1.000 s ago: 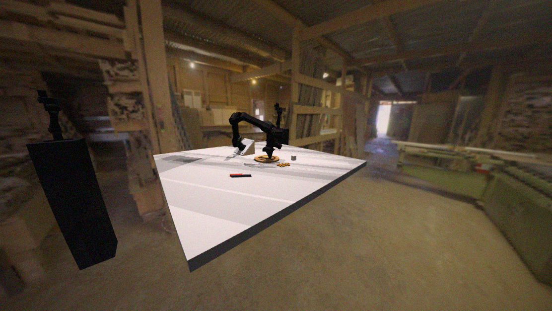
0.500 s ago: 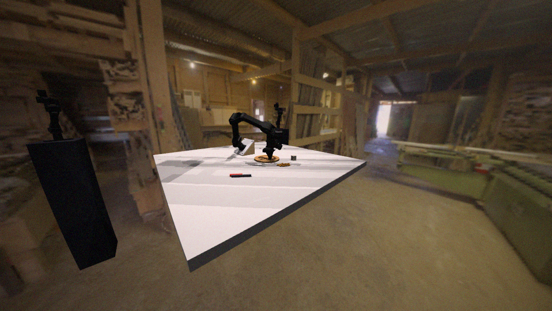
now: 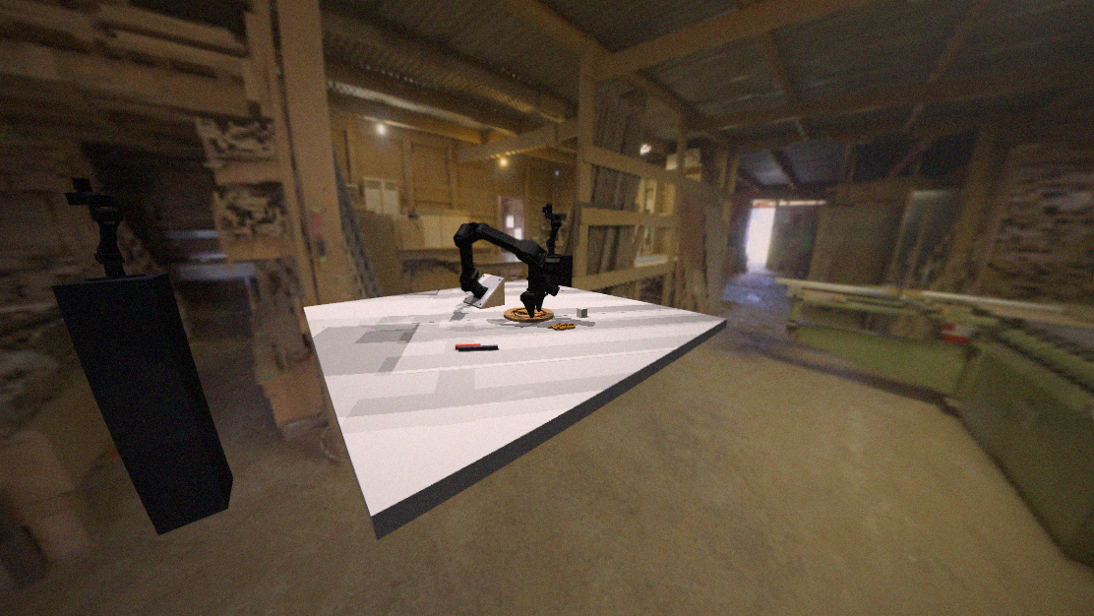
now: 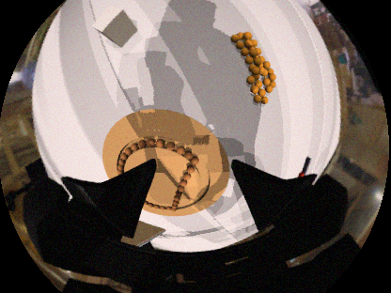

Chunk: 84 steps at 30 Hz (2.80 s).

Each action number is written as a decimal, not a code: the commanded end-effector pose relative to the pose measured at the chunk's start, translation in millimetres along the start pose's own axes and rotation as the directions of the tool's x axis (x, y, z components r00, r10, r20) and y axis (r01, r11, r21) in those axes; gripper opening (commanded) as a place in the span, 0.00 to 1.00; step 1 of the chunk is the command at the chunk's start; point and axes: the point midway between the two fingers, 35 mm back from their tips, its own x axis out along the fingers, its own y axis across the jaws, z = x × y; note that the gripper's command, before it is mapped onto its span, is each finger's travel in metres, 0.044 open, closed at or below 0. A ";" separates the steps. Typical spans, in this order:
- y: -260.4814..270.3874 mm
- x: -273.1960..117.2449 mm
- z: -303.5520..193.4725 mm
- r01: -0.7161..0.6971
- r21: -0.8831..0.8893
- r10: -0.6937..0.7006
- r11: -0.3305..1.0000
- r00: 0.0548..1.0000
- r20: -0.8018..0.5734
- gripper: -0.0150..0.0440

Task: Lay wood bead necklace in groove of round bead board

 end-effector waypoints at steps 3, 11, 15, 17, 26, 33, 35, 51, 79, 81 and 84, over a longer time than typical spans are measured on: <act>0.1 -2.2 0.1 0.003 0.002 -0.003 1.000 1.000 0.001 1.00; 0.1 -2.2 0.1 0.003 0.002 -0.003 1.000 1.000 0.001 1.00; 0.1 -2.2 0.1 0.003 0.002 -0.003 1.000 1.000 0.001 1.00; 0.5 -2.8 -1.0 0.003 0.009 -0.003 1.000 1.000 0.001 0.96; 21.0 -26.1 -60.0 0.000 0.383 0.000 0.924 1.000 0.000 0.56; 34.3 -33.4 -101.4 0.002 0.602 0.000 0.799 1.000 -0.004 0.46; 34.3 -33.4 -101.4 0.002 0.602 0.000 0.799 1.000 -0.004 0.46; 34.3 -16.2 -99.6 -0.001 0.602 0.000 0.798 1.000 0.001 0.46; 34.8 4.5 -101.0 -0.002 0.604 0.004 0.797 1.000 -0.002 0.25; 34.8 4.5 -101.0 -0.002 0.604 0.004 0.797 1.000 -0.002 0.25; 34.8 4.5 -101.0 -0.002 0.604 0.004 0.797 1.000 -0.002 0.25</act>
